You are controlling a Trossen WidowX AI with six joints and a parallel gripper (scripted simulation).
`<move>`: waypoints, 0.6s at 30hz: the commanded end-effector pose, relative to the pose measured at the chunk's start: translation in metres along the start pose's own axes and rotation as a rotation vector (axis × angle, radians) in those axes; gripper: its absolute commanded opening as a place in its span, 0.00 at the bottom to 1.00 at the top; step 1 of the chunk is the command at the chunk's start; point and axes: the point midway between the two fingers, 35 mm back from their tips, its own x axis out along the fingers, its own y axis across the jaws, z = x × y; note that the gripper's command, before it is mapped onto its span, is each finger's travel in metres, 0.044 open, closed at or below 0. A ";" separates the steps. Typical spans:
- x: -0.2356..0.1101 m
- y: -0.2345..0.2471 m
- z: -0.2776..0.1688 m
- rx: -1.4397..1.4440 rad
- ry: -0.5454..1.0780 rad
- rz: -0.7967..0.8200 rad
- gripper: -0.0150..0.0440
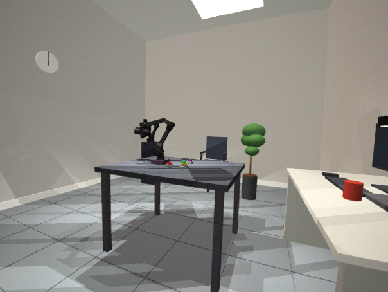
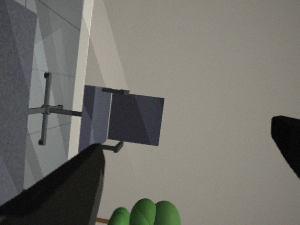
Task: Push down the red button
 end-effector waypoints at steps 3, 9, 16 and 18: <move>-0.011 0.005 0.015 -0.024 -0.085 0.030 0.93; -0.071 0.030 0.063 -0.152 -0.426 0.142 0.93; -0.158 0.066 0.084 -0.365 -0.806 0.244 0.93; -0.184 0.077 0.082 -0.438 -0.909 0.266 0.93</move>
